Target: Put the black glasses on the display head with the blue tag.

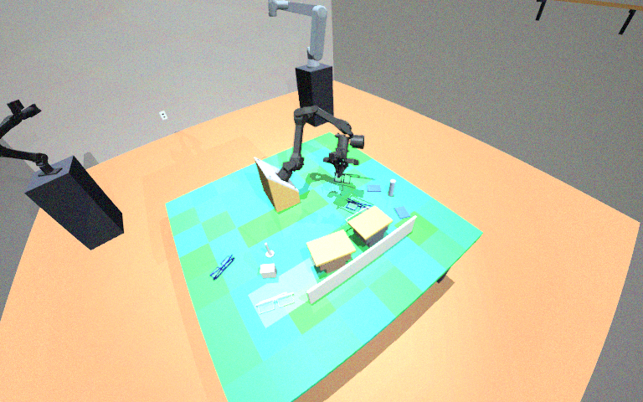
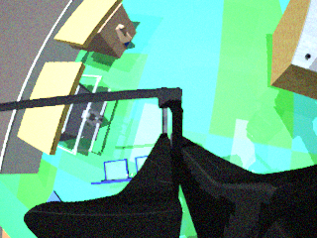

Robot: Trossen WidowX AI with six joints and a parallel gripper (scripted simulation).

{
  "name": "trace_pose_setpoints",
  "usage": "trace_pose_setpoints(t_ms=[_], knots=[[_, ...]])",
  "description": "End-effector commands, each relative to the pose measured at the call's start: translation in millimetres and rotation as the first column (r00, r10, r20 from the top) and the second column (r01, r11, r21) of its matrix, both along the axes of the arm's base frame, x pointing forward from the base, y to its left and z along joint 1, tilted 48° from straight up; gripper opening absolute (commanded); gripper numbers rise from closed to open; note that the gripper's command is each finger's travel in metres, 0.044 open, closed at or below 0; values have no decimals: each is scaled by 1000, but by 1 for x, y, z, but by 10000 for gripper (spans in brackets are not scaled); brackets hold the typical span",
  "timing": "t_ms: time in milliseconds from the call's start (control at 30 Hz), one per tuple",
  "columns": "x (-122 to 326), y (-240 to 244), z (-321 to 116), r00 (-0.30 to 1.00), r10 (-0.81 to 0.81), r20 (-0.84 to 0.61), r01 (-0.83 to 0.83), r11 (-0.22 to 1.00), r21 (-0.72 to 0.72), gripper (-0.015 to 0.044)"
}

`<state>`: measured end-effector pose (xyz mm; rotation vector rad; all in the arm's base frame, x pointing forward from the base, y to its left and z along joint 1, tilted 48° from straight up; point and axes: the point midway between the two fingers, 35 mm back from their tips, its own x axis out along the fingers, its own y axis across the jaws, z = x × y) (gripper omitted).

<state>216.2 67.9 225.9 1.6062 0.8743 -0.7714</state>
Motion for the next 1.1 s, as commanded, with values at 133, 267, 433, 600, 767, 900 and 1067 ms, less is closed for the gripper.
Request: trace_pose_setpoints(t_ms=[133, 267, 433, 600, 767, 900, 1067], knots=[[-18, 0, 8, 978, -208, 23, 203, 968, 148, 0], [-26, 0, 10, 954, -300, 18, 288, 931, 226, 0], [-36, -1, 13, 914, -406, -3, 384, 864, 327, 0], [-45, -2, 16, 865, -500, -40, 467, 775, 426, 0], [-54, -4, 18, 810, -579, -95, 536, 665, 519, 0], [-56, -5, 18, 792, -599, -115, 554, 629, 545, 0], [-54, -3, 18, 813, -575, -98, 534, 667, 519, 0]])
